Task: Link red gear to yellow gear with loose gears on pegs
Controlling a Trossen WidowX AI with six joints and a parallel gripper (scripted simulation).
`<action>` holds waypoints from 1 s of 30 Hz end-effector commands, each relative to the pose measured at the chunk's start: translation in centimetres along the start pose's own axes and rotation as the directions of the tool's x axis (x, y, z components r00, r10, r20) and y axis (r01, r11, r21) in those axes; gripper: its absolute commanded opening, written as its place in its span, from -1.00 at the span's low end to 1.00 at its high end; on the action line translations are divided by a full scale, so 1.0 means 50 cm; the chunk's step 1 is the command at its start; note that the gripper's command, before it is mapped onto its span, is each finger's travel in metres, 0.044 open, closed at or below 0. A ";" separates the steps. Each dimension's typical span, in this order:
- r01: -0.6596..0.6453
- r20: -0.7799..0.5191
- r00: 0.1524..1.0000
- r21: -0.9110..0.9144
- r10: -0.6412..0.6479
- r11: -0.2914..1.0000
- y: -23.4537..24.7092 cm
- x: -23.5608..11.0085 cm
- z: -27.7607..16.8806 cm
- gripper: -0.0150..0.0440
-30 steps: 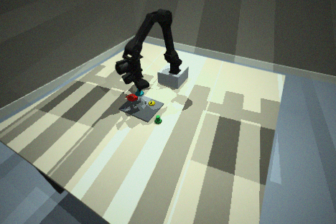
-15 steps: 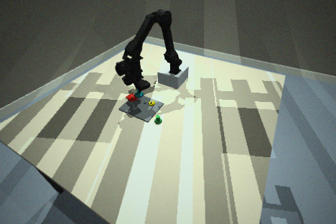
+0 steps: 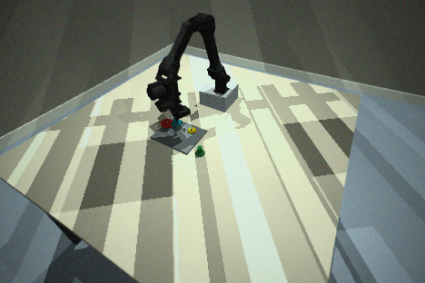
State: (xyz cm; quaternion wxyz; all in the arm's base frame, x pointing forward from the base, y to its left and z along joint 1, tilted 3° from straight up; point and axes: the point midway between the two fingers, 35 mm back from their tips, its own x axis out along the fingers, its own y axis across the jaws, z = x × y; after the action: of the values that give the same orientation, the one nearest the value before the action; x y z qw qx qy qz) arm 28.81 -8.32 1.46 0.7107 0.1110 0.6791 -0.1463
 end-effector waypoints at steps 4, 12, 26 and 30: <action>0.005 -0.006 1.000 0.138 -0.004 0.990 -0.001 0.026 -0.006 -0.49; 0.006 -0.006 1.000 0.282 -0.005 0.959 -0.003 0.030 -0.006 -0.49; 0.005 -0.006 1.000 0.062 -0.004 0.998 0.000 0.036 -0.006 -0.49; 0.004 -0.006 1.000 -0.024 -0.004 1.000 -0.002 0.037 -0.007 -0.49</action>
State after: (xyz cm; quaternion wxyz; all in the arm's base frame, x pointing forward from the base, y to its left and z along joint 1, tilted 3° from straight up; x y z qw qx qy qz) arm 28.60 -8.33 -0.29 0.7056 0.1273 0.6778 -0.1628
